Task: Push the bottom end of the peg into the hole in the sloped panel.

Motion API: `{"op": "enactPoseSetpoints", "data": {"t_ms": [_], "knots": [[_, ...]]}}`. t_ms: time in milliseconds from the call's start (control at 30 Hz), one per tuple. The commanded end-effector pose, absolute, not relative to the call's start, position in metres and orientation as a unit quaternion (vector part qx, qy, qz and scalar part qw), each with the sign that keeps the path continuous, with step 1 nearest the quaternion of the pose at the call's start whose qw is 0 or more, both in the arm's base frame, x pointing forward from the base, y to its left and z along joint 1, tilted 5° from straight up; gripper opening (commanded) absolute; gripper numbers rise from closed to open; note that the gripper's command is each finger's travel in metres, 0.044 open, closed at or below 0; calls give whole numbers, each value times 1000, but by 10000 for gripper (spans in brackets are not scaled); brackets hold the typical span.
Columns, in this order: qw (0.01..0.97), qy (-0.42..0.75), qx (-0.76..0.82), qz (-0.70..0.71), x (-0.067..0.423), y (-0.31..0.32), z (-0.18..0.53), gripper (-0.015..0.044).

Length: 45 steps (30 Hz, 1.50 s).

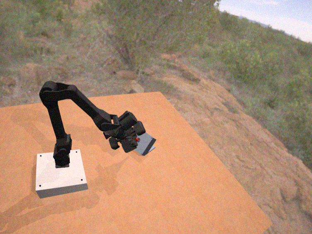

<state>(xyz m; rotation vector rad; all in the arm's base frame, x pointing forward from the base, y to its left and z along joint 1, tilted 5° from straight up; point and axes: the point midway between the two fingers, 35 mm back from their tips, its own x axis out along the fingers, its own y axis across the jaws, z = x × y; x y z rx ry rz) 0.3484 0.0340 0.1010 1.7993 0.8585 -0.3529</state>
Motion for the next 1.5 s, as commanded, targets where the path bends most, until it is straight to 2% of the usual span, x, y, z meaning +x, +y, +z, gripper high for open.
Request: {"op": "enactPoseSetpoints", "data": {"t_ms": [0,1467], "knots": [[530,357,755,-148,351,34,101,0],[530,357,755,-147,371,44,85,0]]}}
